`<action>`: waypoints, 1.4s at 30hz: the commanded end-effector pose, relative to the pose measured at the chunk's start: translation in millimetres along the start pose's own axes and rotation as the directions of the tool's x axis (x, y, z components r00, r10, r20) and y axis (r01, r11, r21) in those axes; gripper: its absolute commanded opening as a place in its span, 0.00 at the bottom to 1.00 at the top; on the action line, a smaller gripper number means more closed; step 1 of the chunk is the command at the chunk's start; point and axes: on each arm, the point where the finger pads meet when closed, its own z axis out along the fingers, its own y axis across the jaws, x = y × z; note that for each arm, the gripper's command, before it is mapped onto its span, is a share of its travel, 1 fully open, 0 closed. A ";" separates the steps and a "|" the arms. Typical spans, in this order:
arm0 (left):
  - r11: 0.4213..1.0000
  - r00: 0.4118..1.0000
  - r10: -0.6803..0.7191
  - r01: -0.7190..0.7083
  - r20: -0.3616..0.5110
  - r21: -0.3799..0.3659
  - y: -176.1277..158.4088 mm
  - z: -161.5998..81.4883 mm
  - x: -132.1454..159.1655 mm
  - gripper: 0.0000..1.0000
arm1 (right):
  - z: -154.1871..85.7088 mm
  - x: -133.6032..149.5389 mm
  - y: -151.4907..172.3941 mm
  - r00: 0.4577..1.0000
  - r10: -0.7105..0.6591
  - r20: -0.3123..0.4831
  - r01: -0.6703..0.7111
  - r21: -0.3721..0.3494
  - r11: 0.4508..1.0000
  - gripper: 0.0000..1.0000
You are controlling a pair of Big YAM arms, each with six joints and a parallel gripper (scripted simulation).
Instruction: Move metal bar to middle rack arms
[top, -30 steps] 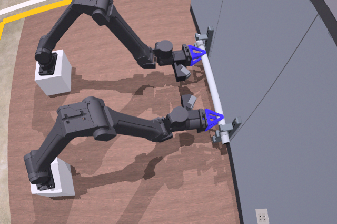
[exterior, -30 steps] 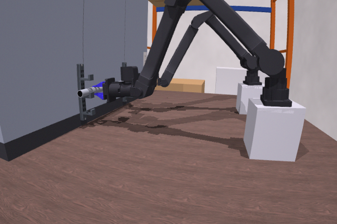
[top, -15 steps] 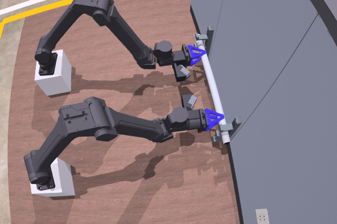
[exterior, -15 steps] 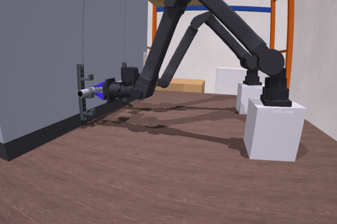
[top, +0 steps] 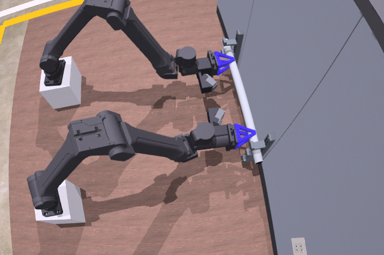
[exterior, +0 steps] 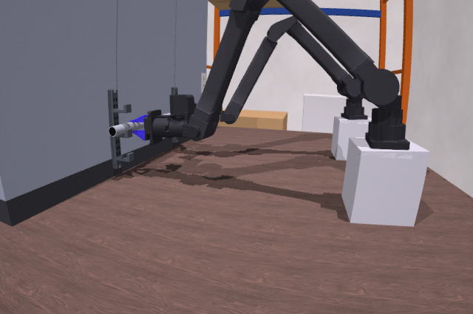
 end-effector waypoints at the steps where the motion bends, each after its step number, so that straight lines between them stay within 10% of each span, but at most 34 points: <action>1: 0.998 0.999 -0.012 0.014 0.030 -0.054 14.7 13.9 -19.4 0.18 | 9.3 -10.7 6.1 1.000 0.012 0.021 -0.012 0.022 1.000 0.18; 42: 0.996 0.999 -0.018 0.021 0.040 -0.082 20.1 15.4 -6.6 1.00 | 8.4 -3.5 -1.9 0.999 0.020 0.033 -0.022 0.060 0.998 1.00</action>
